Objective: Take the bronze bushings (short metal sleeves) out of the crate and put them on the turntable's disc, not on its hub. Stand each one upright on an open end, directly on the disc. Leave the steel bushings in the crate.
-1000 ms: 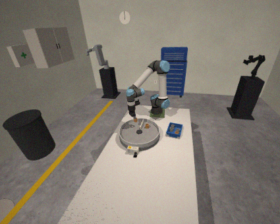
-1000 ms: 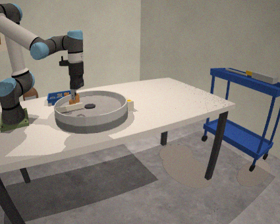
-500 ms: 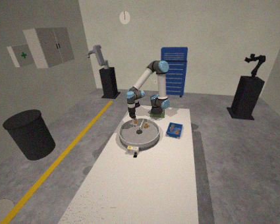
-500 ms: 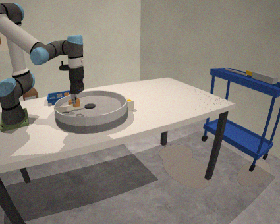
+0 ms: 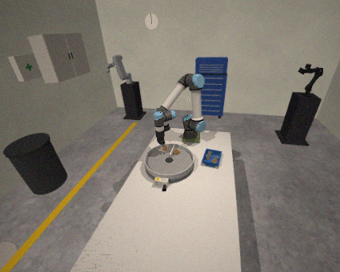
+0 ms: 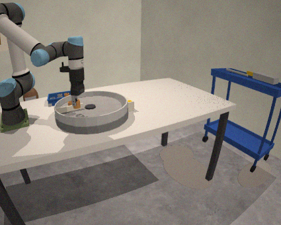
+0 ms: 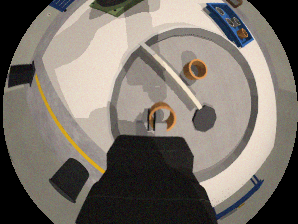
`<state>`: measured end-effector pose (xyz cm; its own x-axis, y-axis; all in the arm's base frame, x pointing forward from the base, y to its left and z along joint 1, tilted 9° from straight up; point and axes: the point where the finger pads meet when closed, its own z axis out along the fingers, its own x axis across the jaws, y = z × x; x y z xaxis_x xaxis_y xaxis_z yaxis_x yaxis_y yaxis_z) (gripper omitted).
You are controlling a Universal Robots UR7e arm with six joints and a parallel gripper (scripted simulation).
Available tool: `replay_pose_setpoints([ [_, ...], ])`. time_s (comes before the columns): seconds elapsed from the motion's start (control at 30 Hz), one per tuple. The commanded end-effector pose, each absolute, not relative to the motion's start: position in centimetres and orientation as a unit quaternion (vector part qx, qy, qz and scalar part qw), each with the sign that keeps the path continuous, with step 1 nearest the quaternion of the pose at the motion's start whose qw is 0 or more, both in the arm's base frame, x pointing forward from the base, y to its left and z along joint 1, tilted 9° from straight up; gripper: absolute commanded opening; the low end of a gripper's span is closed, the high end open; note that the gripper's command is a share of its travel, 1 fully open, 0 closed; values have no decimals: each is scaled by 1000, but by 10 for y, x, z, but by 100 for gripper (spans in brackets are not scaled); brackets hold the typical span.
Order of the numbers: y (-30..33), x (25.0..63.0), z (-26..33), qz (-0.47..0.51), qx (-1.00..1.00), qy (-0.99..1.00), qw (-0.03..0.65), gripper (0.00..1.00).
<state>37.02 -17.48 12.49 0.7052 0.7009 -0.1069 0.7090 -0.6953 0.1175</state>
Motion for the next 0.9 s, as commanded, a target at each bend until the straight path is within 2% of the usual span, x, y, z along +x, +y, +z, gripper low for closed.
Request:
replay_pose_setpoints([
  [0.0, -175, 371, 125, -26, 920, 383, 76, 0],
  [0.87, -176, 371, 121, -26, 920, 383, 76, 0],
])
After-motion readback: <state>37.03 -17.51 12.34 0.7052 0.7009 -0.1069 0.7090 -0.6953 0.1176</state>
